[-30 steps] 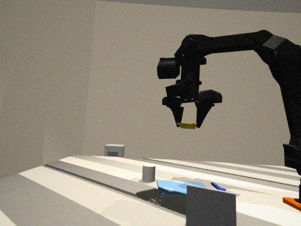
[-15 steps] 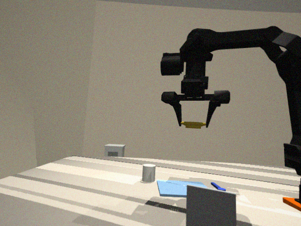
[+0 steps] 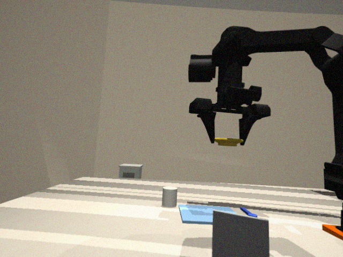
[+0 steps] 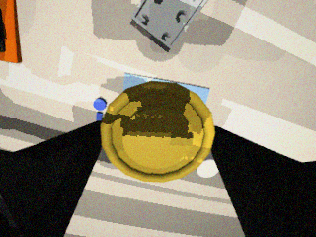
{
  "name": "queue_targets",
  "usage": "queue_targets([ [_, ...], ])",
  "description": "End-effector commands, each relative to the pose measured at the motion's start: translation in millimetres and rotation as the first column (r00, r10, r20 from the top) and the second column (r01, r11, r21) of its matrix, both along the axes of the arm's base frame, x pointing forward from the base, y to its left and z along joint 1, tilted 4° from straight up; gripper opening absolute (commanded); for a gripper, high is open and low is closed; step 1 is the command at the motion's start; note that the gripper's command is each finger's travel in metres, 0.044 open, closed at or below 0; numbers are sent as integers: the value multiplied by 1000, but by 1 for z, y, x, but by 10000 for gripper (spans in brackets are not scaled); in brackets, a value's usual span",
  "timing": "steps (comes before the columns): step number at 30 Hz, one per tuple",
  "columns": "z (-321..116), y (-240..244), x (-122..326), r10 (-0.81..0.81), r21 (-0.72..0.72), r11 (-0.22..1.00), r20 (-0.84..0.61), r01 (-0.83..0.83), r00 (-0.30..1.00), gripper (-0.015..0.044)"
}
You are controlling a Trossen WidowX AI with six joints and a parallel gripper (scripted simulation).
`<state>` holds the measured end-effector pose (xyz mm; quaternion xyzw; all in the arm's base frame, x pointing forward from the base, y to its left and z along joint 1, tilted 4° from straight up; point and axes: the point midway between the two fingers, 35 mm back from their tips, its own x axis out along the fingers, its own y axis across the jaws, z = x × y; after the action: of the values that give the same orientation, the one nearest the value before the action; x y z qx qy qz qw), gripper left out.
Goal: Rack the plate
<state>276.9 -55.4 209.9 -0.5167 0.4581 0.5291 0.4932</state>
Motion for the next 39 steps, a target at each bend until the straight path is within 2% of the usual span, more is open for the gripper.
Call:
queue_targets([
  [1,-1,8,-4,148,2,989,4,-148,989,0],
  [12,-1,25,-13,504,-7,864,21,-504,864,0],
  [24,-2,42,-24,808,-23,588,35,-808,587,0],
  [27,-2,44,-26,837,-26,546,36,-837,545,0],
  [33,-3,44,-26,836,-22,548,38,-836,547,0],
  [39,-27,48,-24,788,101,598,104,-795,606,0],
])
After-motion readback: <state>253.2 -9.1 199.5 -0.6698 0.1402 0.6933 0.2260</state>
